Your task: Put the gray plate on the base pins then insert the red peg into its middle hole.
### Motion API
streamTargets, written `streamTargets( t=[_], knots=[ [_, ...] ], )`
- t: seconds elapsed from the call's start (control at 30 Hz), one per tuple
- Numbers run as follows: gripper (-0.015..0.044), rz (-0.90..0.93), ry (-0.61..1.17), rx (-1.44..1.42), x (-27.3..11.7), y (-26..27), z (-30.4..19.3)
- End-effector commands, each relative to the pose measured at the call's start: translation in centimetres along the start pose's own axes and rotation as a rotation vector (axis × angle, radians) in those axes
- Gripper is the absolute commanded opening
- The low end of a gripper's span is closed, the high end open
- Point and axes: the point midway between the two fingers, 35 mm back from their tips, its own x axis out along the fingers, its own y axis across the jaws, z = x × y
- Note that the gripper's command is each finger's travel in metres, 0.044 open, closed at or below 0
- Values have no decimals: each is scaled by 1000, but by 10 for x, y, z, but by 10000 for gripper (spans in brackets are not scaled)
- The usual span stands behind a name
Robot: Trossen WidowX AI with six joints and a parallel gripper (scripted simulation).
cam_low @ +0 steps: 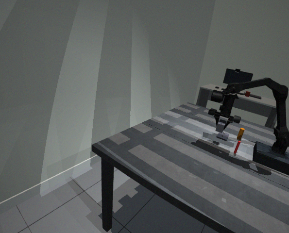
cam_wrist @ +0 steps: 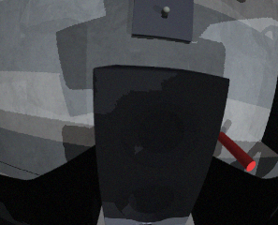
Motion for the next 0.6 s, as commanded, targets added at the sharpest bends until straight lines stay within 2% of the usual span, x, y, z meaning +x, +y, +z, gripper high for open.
streamTargets(
  t=[0.0, 0.27, 0.57],
  knots=[
    [0, 10, 4, 4, -16, -1, 0],
    [0, 8, 2, 3, -40, -5, 2],
    [0, 8, 1, 4, -31, -3, 17]
  ],
)
